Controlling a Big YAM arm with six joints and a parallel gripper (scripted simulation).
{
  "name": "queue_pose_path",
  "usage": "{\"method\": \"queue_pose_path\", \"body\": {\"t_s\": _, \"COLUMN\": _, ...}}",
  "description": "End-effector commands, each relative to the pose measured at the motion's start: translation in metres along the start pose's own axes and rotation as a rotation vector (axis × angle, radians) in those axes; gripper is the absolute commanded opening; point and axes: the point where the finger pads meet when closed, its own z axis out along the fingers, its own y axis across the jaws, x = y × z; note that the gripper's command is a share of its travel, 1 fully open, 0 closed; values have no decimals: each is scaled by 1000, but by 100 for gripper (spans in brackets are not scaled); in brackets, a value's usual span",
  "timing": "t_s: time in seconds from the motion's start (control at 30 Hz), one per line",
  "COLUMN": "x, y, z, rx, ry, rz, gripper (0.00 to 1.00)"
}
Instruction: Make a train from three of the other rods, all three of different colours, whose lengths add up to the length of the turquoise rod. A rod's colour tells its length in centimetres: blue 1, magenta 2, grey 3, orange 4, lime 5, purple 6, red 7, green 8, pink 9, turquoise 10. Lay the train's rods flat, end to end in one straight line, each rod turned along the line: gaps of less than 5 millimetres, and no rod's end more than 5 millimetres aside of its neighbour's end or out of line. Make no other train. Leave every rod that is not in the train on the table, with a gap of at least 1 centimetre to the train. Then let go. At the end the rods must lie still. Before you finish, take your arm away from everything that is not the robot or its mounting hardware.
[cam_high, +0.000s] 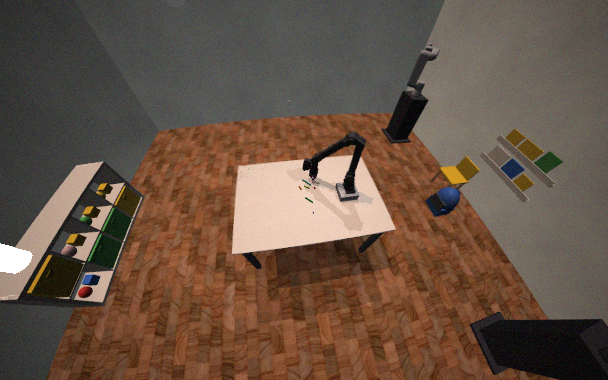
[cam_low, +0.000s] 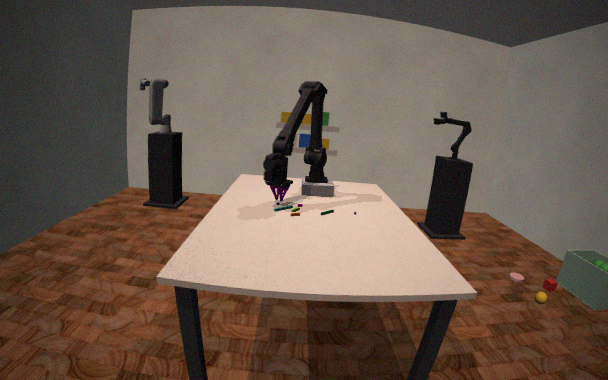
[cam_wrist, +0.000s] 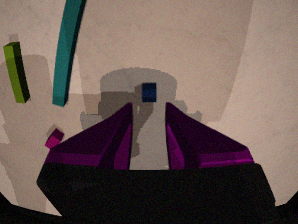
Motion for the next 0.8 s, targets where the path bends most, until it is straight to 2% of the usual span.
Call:
{"method": "queue_pose_path", "body": {"t_s": 0.0, "x": -8, "y": -4, "z": -9, "rx": 1, "ry": -39, "rz": 3, "gripper": 23}}
{"method": "queue_pose_path", "body": {"t_s": 0.37, "x": -8, "y": -4, "z": -9, "rx": 1, "ry": -39, "rz": 3, "gripper": 23}}
{"method": "queue_pose_path", "body": {"t_s": 0.63, "x": -26, "y": -6, "z": -12, "rx": 2, "ry": -50, "rz": 3, "gripper": 23}}
{"method": "queue_pose_path", "body": {"t_s": 0.77, "x": -26, "y": -6, "z": -11, "rx": 1, "ry": -46, "rz": 3, "gripper": 23}}
